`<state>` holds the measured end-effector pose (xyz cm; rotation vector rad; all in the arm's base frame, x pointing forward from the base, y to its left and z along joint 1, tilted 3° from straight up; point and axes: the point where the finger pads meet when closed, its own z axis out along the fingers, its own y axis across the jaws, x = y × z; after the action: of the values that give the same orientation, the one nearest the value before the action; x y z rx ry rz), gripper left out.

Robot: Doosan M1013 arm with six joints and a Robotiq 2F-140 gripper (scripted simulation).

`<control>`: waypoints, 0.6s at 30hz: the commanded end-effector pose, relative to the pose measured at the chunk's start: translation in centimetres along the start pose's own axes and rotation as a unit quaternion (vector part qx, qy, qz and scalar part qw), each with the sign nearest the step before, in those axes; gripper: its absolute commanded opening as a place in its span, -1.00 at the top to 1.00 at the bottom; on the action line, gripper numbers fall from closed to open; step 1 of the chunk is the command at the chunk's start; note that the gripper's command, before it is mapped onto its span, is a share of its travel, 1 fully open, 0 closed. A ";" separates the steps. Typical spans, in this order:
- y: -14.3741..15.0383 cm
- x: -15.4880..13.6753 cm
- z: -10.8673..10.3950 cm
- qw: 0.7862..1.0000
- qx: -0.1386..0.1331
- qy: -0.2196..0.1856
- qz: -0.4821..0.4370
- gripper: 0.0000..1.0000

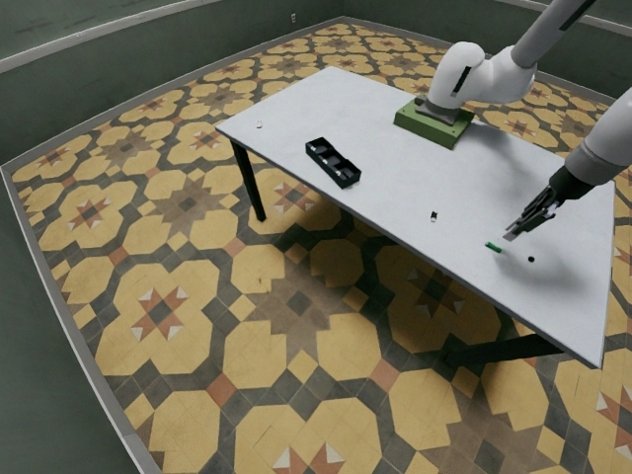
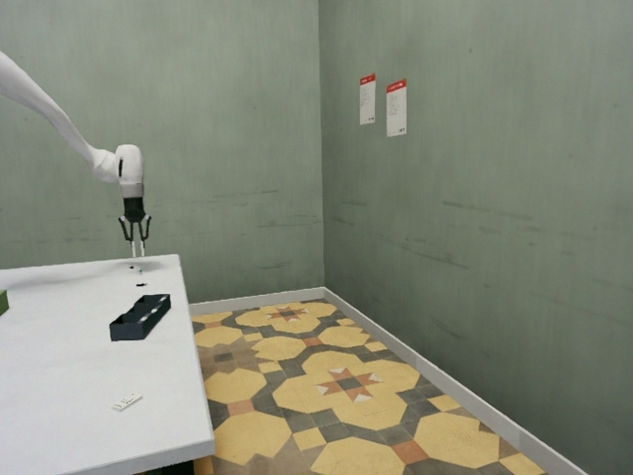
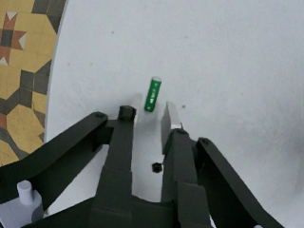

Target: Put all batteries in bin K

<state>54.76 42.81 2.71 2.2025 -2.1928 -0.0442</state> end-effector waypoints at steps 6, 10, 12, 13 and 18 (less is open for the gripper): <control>0.0 0.0 -0.1 1.000 0.000 -0.001 0.000 0.49; 0.0 0.0 -0.1 1.000 0.000 -0.001 0.000 0.49; 0.0 0.0 -0.1 1.000 0.000 -0.001 0.000 0.49; 0.0 0.0 -0.1 1.000 0.000 -0.001 0.000 0.49; 0.0 0.0 1.9 1.000 0.000 -0.001 0.000 0.49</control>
<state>54.68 42.74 1.21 2.2024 -2.1926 -0.0442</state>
